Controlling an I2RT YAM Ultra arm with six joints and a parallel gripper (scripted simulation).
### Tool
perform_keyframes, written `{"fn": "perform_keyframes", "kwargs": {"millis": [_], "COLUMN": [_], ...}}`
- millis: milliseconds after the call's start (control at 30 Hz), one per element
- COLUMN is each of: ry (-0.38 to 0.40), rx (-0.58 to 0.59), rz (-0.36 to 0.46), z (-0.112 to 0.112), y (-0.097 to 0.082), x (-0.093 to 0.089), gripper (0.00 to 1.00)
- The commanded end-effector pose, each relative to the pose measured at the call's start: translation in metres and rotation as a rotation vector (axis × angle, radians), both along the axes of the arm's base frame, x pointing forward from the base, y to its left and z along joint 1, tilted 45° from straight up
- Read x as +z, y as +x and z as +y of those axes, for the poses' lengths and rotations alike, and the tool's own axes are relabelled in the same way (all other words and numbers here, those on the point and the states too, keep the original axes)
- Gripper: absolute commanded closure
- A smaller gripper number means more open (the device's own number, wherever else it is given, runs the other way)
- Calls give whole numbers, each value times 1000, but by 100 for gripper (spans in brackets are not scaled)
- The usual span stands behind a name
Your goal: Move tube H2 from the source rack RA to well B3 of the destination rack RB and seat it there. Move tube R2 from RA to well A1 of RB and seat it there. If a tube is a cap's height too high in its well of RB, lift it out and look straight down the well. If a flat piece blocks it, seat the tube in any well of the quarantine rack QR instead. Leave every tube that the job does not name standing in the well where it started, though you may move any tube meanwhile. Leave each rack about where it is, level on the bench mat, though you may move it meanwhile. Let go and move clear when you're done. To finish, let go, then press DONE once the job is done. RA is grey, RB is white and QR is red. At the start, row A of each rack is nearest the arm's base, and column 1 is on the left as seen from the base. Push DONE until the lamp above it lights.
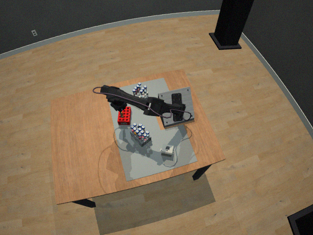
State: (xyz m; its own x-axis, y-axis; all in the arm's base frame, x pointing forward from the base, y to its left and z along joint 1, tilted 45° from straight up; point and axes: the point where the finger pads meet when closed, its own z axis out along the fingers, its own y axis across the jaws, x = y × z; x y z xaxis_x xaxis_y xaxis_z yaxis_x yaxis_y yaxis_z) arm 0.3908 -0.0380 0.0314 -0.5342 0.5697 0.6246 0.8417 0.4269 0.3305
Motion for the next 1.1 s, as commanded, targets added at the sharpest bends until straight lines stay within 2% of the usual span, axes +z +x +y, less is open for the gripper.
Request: {"fn": "perform_keyframes", "kwargs": {"millis": [0, 33, 67, 200, 233, 400, 467, 567, 667, 1000, 1067], "ry": [-5, -6, -2, -2, -4, 1, -10, 0, -7, -2, -7], "rx": [-16, -15, -10, -10, -28, -27, -24, -19, -17, -17, -15], "rz": [-30, -29, -7, -7, -23, -9, -39, -14, -31, -13, -30], "z": [-2, -1, -2, -2, -6, -3, -5, 1, 1, 4, 4], "y": [6, 6, 1, 1, 4, -1, 6, 0, 5, 0, 5], "x": [17, 18, 6, 6, 17, 8, 12, 7, 9, 4, 6], "gripper": [100, 100, 100, 100, 100, 100, 100, 100, 100, 100, 100]}}
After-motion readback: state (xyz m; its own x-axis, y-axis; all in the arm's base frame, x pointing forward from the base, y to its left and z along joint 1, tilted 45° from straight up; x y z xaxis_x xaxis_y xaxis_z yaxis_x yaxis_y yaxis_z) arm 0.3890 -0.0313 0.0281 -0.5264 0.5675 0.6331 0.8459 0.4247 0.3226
